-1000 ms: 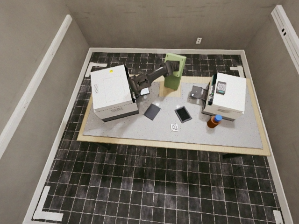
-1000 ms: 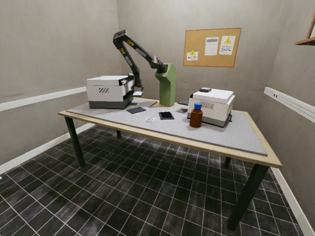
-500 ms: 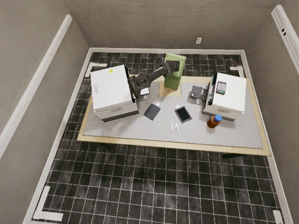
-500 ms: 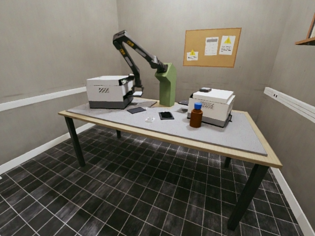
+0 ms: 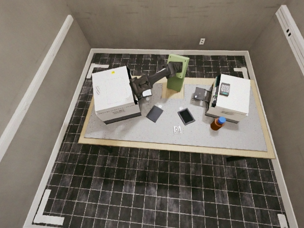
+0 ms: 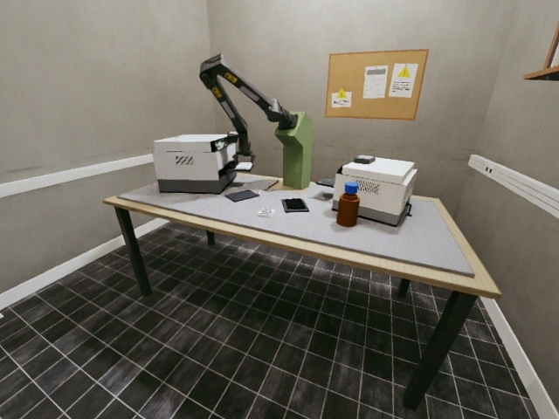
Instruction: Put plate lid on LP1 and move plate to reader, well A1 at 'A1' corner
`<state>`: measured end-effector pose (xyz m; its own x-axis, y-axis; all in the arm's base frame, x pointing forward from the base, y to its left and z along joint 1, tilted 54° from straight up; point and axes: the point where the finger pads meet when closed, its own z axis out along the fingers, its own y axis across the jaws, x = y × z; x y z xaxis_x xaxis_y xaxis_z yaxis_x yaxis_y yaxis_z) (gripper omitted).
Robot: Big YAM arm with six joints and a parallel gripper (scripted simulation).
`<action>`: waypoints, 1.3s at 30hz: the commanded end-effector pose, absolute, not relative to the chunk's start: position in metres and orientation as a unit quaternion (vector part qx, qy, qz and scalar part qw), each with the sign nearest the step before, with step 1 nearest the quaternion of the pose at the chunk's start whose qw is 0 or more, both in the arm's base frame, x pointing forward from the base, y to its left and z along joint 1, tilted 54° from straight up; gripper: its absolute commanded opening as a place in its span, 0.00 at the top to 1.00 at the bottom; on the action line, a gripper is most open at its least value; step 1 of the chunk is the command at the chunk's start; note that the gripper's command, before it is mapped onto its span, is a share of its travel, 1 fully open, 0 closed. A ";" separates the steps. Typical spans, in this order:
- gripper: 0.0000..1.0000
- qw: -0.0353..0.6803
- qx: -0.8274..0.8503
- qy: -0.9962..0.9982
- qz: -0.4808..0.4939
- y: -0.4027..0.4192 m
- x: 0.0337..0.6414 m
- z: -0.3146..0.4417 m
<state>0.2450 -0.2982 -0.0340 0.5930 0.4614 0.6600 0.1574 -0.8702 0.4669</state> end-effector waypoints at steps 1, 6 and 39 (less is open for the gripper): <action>0.00 0.169 0.877 0.178 0.413 -0.286 0.246 -0.040; 0.00 0.181 0.872 0.189 0.413 -0.289 0.247 -0.033; 0.14 0.180 0.873 0.182 0.415 -0.289 0.241 -0.029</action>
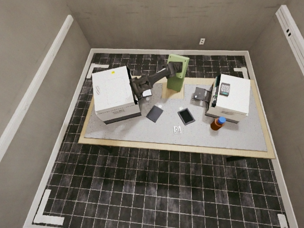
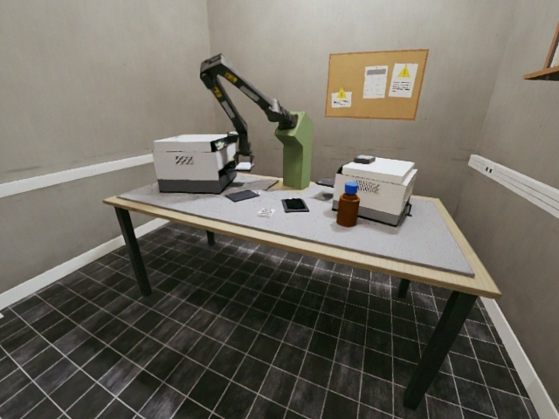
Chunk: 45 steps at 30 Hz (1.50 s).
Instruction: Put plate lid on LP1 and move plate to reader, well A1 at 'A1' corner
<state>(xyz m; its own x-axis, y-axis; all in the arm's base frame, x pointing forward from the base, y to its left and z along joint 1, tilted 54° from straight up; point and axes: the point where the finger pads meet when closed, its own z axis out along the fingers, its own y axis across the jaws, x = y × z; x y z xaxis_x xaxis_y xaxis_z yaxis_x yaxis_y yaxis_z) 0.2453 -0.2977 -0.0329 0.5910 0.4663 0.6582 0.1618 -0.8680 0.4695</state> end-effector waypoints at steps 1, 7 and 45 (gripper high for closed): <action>0.14 0.181 0.873 0.181 0.415 -0.289 0.239 -0.029; 0.14 0.187 0.874 0.176 0.413 -0.292 0.232 -0.028; 0.14 0.195 0.870 0.181 0.414 -0.305 0.234 -0.020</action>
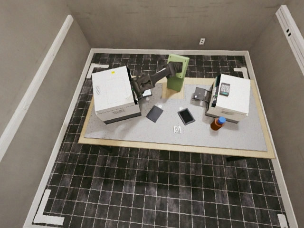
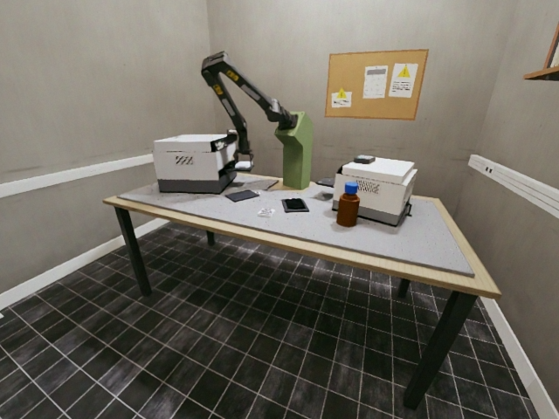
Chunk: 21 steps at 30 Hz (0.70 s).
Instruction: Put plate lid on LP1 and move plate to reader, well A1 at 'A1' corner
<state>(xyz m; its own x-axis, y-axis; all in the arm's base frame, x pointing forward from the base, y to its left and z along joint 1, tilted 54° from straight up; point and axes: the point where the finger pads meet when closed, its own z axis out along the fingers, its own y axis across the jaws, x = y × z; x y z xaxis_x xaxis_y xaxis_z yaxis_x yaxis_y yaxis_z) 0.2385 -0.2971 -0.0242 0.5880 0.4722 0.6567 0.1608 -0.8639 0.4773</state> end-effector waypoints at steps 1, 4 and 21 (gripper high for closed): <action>0.14 0.193 0.872 0.176 0.414 -0.304 0.232 -0.022; 0.14 0.187 0.875 0.166 0.414 -0.299 0.228 -0.027; 0.14 0.186 0.874 0.178 0.412 -0.295 0.229 -0.023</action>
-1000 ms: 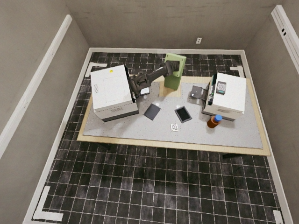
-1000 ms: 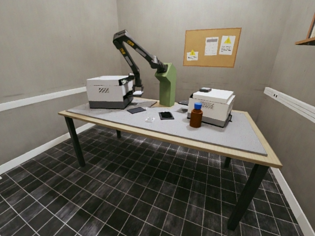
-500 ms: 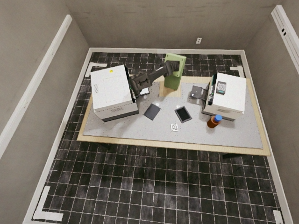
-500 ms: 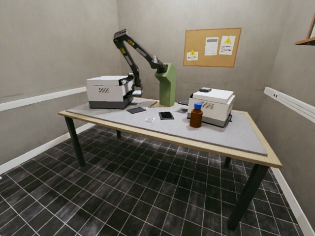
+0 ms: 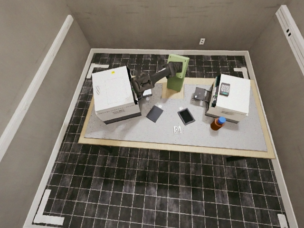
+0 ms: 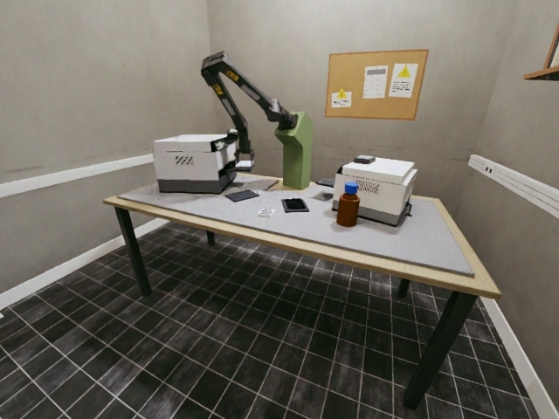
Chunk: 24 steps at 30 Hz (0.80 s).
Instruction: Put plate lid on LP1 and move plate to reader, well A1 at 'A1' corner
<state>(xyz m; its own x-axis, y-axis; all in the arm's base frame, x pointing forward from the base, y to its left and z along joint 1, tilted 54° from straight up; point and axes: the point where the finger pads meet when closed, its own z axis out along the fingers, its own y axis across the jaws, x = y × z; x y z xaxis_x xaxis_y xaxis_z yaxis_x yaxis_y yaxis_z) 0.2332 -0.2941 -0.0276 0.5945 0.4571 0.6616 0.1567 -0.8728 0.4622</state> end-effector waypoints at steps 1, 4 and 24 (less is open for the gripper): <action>0.14 0.189 0.872 0.181 0.413 -0.296 0.231 -0.020; 0.14 0.197 0.868 0.188 0.415 -0.301 0.235 -0.014; 0.14 0.183 0.876 0.171 0.412 -0.287 0.214 -0.019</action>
<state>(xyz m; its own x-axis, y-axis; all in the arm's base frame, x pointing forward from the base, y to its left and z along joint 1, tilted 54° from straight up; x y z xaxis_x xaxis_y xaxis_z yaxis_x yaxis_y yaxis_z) 0.2279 -0.2944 -0.0189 0.5900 0.4672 0.6585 0.1586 -0.8667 0.4729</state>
